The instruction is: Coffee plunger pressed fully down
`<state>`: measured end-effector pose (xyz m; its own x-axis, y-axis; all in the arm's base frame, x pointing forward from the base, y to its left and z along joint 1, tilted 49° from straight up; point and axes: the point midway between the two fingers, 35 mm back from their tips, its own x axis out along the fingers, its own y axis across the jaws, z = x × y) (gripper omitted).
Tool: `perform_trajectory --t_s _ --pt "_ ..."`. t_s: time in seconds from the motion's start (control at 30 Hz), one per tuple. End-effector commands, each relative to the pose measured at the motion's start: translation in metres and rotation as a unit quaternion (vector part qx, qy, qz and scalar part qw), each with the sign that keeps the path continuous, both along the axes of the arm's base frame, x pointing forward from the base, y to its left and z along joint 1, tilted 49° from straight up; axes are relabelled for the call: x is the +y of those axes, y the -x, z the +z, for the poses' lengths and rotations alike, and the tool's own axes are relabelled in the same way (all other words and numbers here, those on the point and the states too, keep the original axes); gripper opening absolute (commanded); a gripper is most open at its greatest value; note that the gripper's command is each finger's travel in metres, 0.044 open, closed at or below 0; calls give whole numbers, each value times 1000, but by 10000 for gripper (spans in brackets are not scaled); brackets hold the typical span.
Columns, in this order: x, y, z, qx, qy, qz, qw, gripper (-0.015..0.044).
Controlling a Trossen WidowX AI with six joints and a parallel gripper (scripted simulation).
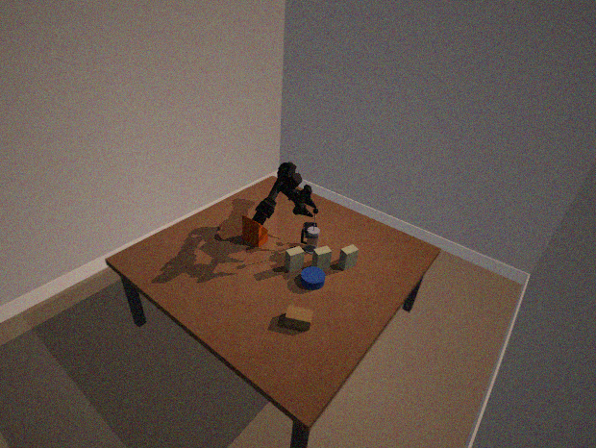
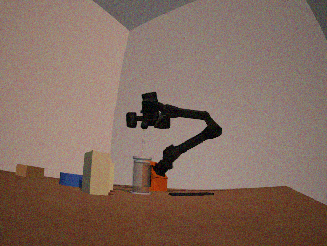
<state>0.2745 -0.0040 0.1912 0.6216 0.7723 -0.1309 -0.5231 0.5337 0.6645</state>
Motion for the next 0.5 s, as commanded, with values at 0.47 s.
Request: perform_trajectory --t_s 0.47 --pt "8 -5 9 -8 -33 -24 999 440"
